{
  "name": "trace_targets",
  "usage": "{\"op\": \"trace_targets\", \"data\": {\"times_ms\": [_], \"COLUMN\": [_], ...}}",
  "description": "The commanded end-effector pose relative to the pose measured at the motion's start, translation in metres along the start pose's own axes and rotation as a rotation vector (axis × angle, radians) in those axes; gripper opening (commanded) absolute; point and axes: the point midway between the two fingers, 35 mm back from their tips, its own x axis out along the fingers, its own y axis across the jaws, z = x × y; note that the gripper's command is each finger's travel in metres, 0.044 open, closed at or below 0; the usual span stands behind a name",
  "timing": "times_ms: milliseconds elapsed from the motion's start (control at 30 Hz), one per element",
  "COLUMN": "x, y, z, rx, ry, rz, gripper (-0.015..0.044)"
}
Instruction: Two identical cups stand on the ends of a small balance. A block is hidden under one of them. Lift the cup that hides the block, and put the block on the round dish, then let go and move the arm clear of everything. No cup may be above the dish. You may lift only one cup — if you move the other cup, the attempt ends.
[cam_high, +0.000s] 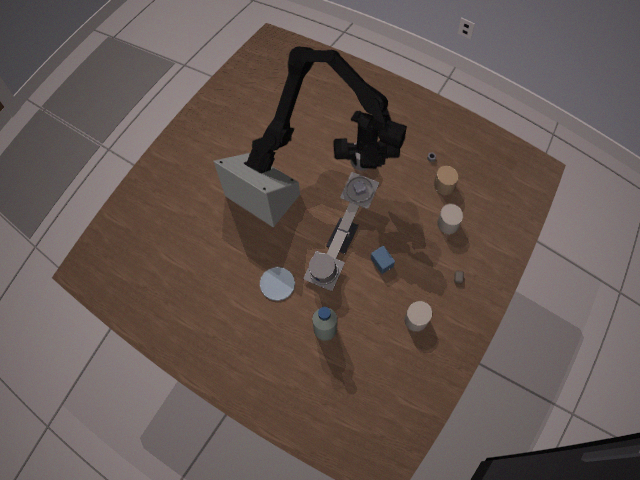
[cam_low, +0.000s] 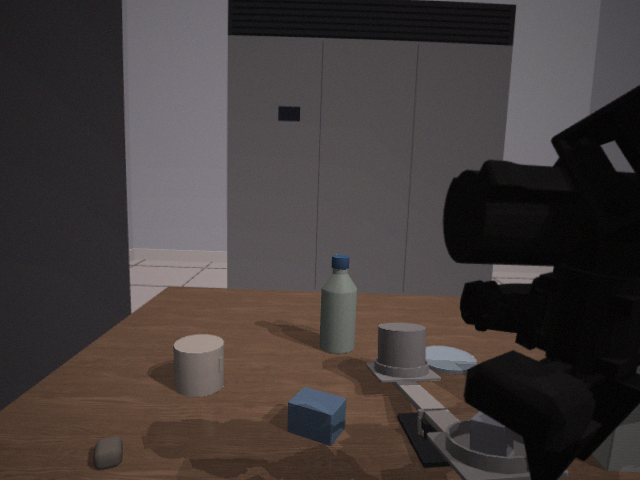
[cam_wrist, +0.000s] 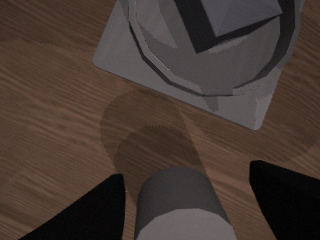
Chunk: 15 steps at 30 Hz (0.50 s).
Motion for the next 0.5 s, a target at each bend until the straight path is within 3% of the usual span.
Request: {"op": "trace_targets", "data": {"times_ms": [0,200,467], "x": [-0.009,-0.023,-0.024], "y": [-0.006,-0.023,-0.023], "z": [0.03,0.073,0.074], "rx": [-0.113,-0.281,-0.286], "ry": [0.014,0.049,0.05], "rz": [-0.004,0.014,0.016], "gripper": [0.026,0.026,0.026]}}
